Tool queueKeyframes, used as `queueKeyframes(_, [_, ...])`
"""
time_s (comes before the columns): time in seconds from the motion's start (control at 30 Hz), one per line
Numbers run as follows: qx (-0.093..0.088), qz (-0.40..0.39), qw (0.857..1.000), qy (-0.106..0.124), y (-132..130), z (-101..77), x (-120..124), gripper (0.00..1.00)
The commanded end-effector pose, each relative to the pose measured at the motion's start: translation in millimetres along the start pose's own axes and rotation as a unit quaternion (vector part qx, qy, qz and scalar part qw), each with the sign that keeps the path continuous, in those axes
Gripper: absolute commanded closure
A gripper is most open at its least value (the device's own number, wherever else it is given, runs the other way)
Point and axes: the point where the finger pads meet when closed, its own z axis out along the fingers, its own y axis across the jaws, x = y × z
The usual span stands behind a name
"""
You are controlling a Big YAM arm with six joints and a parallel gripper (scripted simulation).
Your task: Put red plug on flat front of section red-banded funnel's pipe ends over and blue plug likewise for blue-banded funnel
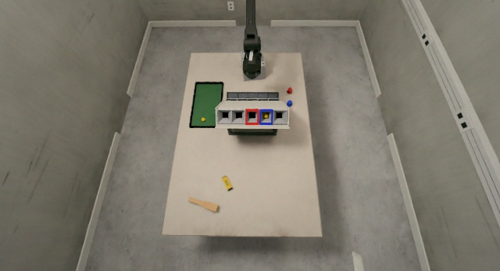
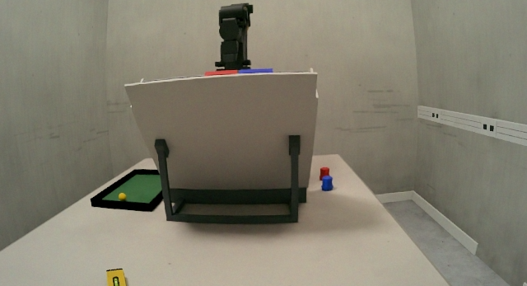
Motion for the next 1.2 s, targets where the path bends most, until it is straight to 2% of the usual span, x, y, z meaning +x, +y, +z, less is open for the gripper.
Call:
queueKeyframes(0.0, [0.0, 0.0, 1.0, -0.007, -0.1, -3.4, -3.8, 0.41])
queueKeyframes(0.13, [0.0, 0.0, 1.0, -0.007, -0.1, -3.4, -3.8, 0.41])
queueKeyframes(0.17, [0.0, 0.0, 1.0, -0.007, -0.1, -3.4, -3.8, 0.2])
queueKeyframes(1.17, [0.0, 0.0, 1.0, -0.007, -0.1, -3.4, -3.8, 0.2])
